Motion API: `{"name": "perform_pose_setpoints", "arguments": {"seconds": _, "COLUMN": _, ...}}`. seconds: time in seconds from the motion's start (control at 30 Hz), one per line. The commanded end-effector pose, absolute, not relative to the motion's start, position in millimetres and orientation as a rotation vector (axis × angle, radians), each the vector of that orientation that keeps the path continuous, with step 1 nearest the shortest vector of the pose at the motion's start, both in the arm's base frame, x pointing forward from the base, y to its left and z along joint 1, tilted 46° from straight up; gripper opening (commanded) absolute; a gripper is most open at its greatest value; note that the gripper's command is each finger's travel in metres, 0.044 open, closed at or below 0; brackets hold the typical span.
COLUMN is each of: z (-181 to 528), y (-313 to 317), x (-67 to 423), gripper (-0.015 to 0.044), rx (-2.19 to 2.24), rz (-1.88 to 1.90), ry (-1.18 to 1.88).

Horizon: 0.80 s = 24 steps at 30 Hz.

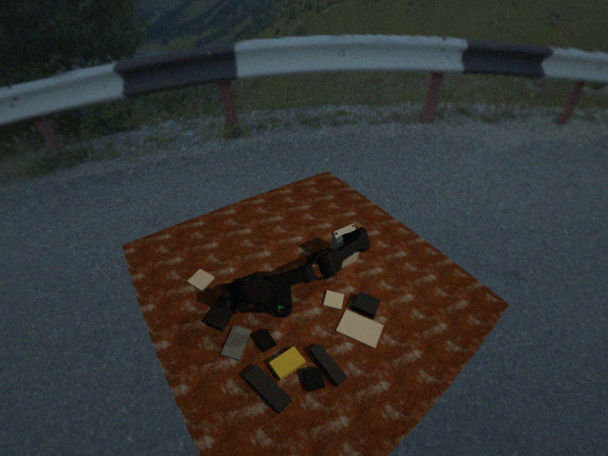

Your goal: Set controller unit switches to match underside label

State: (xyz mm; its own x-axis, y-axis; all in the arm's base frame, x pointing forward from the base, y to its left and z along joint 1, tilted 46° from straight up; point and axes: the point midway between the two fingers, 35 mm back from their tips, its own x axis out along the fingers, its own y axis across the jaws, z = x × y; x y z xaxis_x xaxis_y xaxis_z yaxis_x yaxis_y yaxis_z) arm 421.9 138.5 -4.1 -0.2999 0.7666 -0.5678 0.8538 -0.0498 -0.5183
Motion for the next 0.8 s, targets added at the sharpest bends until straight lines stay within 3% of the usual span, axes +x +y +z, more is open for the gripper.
{"name": "perform_pose_setpoints", "arguments": {"seconds": 0.0, "z": -1.7, "y": 139.6, "x": 420.6, "gripper": 0.0, "rx": 1.798, "rz": -1.278, "ry": 2.091}}
{"name": "perform_pose_setpoints", "arguments": {"seconds": 0.77, "z": 2.2, "y": 143.0, "x": 406.5, "gripper": 0.0, "rx": 1.798, "rz": -1.279, "ry": 2.092}}
